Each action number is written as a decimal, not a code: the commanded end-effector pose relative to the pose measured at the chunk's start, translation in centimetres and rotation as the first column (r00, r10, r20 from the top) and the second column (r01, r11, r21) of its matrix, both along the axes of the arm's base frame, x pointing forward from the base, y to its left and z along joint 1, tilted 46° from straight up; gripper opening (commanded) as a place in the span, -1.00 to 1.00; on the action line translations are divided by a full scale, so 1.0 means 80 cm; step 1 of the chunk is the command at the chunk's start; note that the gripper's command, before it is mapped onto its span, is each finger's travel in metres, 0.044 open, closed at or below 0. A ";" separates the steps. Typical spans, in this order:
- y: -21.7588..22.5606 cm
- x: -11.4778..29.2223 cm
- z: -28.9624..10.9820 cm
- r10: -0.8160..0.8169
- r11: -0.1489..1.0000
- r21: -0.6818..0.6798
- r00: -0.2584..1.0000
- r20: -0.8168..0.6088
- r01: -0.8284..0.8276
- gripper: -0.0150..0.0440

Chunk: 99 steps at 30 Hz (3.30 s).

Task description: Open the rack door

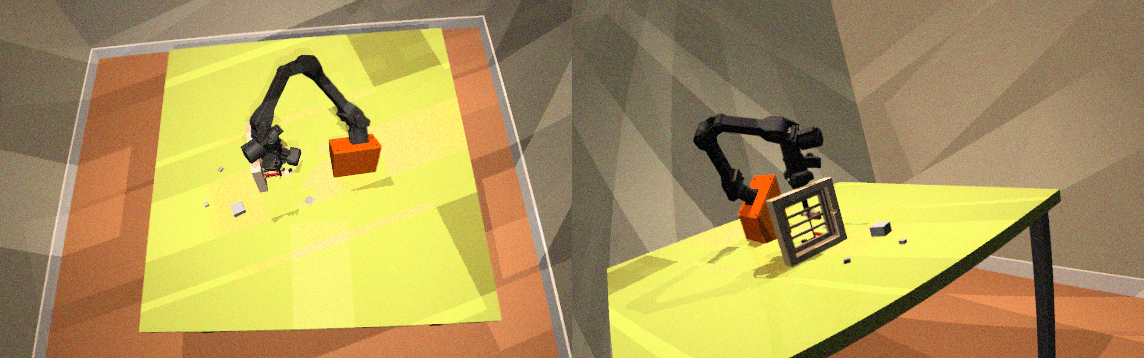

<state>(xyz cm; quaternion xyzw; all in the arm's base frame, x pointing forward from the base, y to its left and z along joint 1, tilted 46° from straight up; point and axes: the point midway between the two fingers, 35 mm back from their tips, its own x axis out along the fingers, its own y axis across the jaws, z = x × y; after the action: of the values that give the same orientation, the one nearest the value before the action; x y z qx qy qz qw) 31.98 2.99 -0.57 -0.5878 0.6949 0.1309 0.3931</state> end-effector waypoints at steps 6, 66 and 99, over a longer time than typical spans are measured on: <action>-0.002 0.000 0.000 0.302 0.952 0.047 0.901 -0.311 -0.303 -0.44; -0.001 0.000 -0.001 -0.497 0.854 0.146 0.703 0.509 0.499 0.48; -0.002 0.000 0.000 -0.457 0.142 0.877 -0.756 0.469 0.459 0.48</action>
<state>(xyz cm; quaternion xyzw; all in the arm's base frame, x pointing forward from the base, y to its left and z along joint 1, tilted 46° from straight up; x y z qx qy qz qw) 31.98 2.93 -0.63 0.1106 0.4110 -0.5759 0.6980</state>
